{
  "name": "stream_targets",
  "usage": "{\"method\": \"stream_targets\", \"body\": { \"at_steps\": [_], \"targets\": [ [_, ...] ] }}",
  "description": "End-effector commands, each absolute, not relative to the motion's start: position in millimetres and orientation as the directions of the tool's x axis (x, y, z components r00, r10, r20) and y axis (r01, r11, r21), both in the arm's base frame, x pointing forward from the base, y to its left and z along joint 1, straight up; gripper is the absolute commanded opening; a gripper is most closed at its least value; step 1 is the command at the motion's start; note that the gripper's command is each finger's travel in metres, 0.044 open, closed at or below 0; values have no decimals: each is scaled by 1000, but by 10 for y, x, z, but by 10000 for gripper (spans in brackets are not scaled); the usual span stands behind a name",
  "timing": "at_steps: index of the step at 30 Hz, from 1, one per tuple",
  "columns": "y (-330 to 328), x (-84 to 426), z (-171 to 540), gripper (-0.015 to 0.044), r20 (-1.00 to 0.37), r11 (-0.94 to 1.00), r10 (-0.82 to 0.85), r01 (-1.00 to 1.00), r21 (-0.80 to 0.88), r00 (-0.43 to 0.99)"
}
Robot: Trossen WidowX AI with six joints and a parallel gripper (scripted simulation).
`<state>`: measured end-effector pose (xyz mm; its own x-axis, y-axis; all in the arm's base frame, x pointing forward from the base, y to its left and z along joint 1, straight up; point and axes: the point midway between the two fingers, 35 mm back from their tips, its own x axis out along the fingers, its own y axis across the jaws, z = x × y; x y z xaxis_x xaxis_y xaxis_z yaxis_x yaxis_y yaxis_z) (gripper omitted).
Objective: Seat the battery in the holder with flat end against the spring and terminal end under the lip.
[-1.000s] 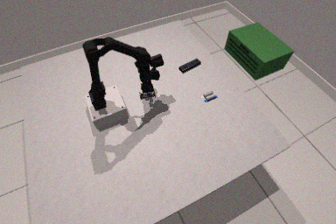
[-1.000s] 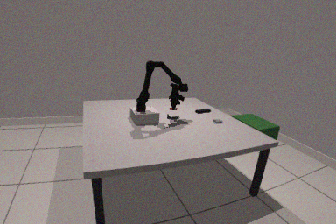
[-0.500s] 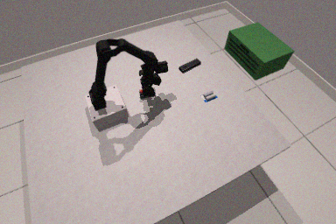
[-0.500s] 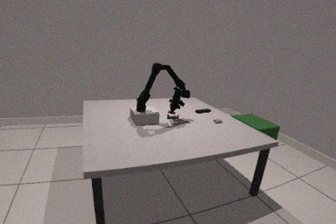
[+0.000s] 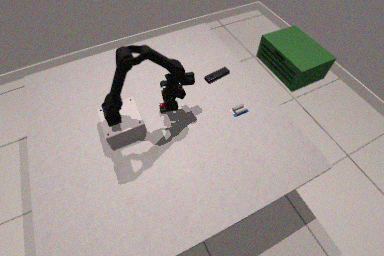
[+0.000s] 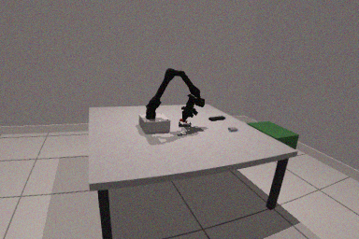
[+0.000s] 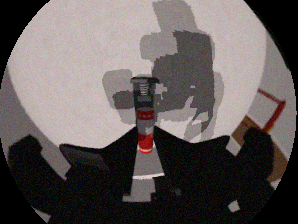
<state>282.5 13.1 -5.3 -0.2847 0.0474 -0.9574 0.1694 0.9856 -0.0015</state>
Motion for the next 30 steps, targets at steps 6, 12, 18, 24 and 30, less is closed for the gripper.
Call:
{"method": "stream_targets", "body": {
  "at_steps": [6,12,18,24,30],
  "targets": [
    [133,2849,-97,65,-936,986,59,164,2,-348],
    [131,2865,-124,65,-921,987,64,163,1,-385],
    [128,2879,-152,65,-904,987,69,162,0,-422],
    [126,2892,-181,65,-886,987,74,162,-1,-458],
    [124,2906,-190,65,-882,987,75,161,-2,-466]
  ]
}}
